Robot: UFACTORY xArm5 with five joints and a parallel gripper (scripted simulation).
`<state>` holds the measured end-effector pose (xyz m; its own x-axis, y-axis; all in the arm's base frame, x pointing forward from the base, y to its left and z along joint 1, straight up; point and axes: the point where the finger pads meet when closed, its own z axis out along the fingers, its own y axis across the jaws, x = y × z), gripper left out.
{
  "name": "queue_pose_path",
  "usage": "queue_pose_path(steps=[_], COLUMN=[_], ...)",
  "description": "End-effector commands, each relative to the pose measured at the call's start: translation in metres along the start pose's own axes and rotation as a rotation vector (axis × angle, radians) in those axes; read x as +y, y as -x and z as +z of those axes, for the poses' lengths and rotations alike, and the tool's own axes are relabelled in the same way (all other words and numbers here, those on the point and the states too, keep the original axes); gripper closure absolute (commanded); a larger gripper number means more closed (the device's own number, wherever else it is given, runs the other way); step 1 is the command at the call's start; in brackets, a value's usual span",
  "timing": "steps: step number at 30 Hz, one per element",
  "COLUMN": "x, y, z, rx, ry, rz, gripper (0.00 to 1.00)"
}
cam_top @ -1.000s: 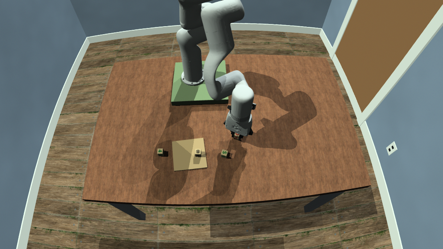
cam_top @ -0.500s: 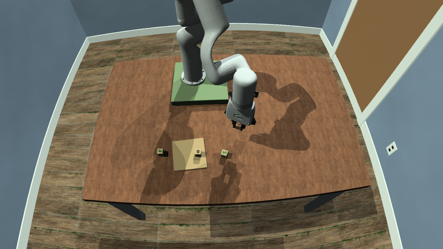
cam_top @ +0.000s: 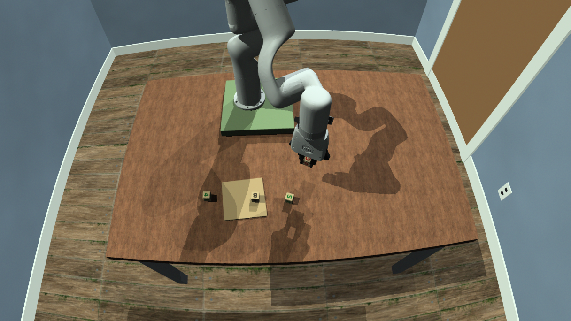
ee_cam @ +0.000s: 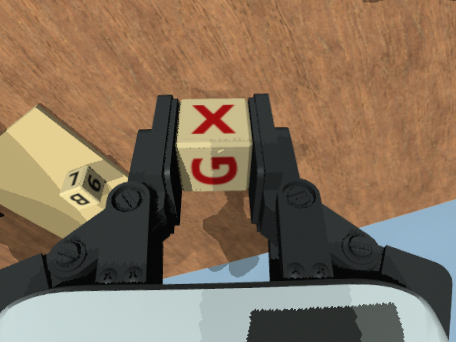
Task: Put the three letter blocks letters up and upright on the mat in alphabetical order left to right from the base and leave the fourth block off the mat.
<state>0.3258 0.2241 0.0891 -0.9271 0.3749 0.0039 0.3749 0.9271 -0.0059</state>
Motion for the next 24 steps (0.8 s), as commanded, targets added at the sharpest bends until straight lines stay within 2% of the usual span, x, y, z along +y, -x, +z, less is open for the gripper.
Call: queue_pose_path(steps=[1,6,14,16,18,24], x=[0.0,-0.004,-0.018,-0.018,-0.025,-0.035], y=[0.002,0.01,0.033,0.033,0.042,0.057], z=[-0.001,-0.002,-0.002,-0.002,-0.003,-0.003], rx=[-0.002,-0.002,-0.003,-0.003,-0.003,-0.003], ry=[0.003,0.003,0.003,0.003,0.003,0.003], rz=[-0.015,-0.101,-0.344,-0.344,-0.448,-0.608], gripper=[0.79,0.79,0.79,0.79,0.79,0.79])
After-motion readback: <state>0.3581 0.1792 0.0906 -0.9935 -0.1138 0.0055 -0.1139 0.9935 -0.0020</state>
